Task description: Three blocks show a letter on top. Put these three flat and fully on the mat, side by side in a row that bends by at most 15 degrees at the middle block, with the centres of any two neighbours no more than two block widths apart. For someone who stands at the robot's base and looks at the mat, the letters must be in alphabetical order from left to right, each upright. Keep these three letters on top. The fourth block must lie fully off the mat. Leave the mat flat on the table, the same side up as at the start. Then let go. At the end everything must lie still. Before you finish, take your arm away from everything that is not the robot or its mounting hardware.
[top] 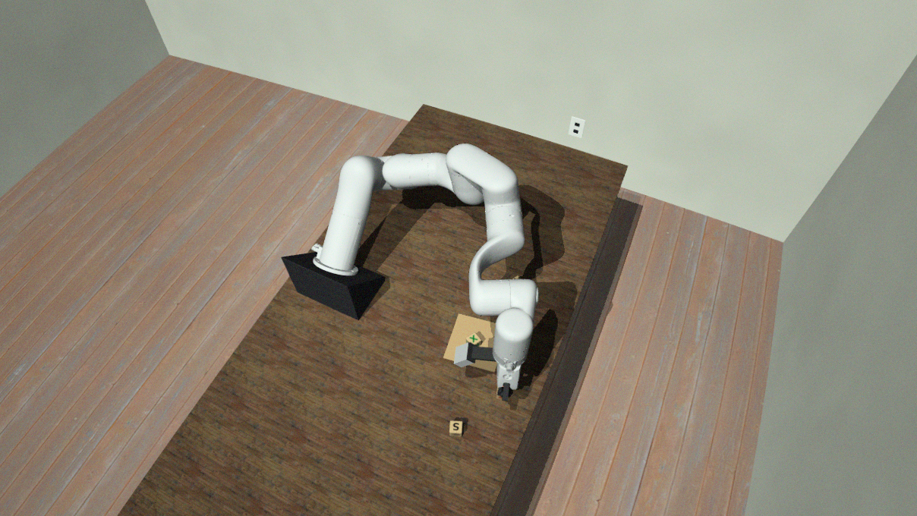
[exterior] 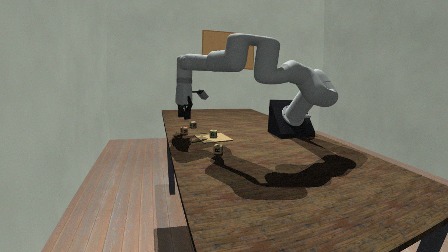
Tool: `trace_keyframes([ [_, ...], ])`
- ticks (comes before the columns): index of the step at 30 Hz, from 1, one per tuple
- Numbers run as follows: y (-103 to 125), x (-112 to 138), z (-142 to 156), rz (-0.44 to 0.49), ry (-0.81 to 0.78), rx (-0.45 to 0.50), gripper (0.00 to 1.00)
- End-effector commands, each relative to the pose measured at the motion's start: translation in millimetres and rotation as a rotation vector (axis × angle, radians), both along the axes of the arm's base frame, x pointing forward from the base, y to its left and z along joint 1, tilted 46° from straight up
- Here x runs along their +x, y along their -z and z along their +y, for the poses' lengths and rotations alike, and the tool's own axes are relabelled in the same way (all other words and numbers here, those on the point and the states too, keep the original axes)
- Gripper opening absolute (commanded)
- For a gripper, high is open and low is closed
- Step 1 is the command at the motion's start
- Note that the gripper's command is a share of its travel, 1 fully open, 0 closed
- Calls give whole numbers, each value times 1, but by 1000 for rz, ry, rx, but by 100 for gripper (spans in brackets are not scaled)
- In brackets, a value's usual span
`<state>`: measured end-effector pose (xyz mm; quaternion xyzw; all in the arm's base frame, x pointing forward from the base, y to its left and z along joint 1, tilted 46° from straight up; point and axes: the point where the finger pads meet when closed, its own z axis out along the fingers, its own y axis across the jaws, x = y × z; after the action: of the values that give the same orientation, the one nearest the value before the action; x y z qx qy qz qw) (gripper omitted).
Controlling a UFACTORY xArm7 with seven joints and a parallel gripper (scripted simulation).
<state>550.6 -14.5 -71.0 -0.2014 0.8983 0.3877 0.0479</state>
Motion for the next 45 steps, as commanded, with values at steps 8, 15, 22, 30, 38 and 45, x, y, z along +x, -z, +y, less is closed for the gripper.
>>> trace_keyframes([
  [8, 8, 0, 7, -3, 3, -3, 69],
  [15, 15, -1, 14, -3, 3, -3, 69],
  [22, 21, -2, 20, -3, 3, -3, 69],
  [30, 25, -2, 24, -3, 3, -3, 69],
  [38, 26, -3, 26, -3, 3, -3, 69],
  [45, 27, -3, 26, -3, 3, -3, 69],
])
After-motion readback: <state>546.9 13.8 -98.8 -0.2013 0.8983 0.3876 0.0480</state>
